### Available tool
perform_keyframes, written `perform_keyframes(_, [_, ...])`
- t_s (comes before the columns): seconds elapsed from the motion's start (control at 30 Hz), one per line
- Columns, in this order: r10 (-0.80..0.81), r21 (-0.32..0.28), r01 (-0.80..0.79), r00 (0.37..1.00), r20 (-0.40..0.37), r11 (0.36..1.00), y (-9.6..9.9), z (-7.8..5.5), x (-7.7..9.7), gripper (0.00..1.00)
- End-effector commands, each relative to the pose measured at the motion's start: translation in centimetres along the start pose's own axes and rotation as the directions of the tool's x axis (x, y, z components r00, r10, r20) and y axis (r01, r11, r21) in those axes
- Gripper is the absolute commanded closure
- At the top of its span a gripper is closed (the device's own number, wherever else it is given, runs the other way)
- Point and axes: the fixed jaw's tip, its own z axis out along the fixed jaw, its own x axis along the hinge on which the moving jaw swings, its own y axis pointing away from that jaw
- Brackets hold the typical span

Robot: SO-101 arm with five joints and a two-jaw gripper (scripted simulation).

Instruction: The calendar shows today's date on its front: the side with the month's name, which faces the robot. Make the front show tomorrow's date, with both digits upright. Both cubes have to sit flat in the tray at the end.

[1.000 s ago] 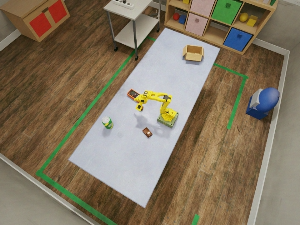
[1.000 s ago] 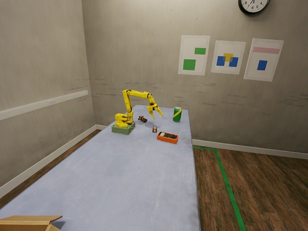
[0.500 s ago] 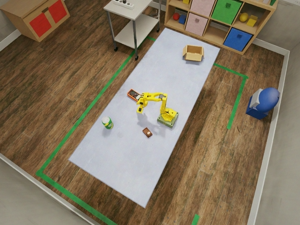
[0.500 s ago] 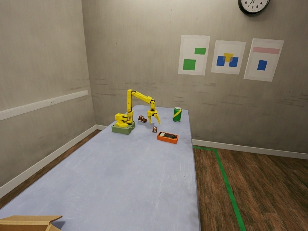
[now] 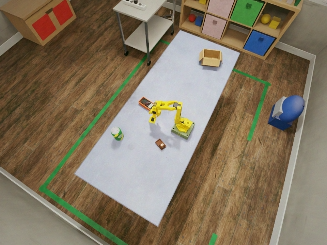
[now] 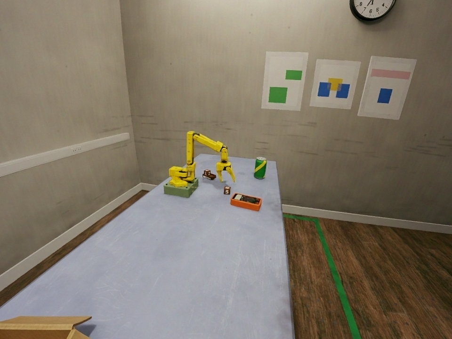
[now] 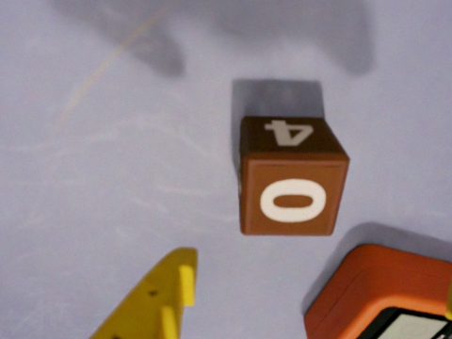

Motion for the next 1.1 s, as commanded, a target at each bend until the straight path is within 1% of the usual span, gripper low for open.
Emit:
perform_keyframes(0.0, [0.001, -0.015, -0.001, 1.000, 0.000, 1.000, 0.2, 0.3, 0.2, 0.65])
perform_keyframes(0.03, [0.001, -0.015, -0.001, 1.000, 0.000, 1.000, 0.2, 0.3, 0.2, 0.65])
perform_keyframes(0.07, [0.003, -0.041, -0.003, 1.000, -0.001, 0.999, 0.4, 0.7, 0.6, 0.65])
perform_keyframes(0.77, [0.003, -0.041, -0.003, 1.000, -0.001, 0.999, 0.4, 0.8, 0.6, 0.65])
perform_keyframes(1.07, [0.003, -0.041, -0.003, 1.000, -0.001, 0.999, 0.4, 1.5, 0.6, 0.65])
